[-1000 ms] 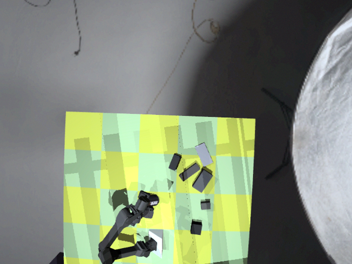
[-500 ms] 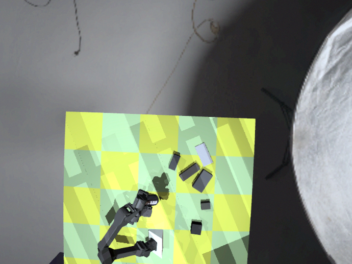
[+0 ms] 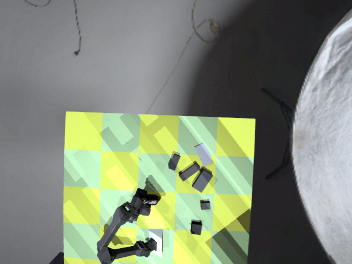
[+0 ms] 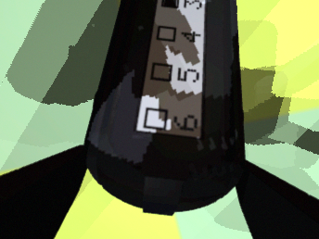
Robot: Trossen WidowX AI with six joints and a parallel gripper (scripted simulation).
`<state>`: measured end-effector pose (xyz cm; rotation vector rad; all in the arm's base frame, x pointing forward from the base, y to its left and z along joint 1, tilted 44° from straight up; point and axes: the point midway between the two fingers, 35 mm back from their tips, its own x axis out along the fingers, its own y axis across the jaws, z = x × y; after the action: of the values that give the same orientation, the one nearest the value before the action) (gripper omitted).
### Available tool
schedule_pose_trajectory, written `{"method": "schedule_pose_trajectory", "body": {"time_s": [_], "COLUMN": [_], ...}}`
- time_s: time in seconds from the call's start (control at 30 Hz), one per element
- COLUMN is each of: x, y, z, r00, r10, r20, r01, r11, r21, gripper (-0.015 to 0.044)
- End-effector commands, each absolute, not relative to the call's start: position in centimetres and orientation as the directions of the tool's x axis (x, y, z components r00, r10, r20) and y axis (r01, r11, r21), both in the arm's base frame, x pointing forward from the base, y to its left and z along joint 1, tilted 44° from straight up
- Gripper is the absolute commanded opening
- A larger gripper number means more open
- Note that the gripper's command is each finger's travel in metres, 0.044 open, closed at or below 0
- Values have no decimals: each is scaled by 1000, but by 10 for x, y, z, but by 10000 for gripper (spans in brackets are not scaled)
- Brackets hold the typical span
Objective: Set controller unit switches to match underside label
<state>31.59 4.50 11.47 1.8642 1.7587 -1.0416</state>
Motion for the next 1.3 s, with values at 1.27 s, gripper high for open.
{"method": "schedule_pose_trajectory", "body": {"time_s": [1.27], "x": [318], "y": [78], "z": [108], "r00": [-63], "r10": [686], "r20": [-725], "r01": [963], "r11": [-150], "r21": [-225], "gripper": [338]}}
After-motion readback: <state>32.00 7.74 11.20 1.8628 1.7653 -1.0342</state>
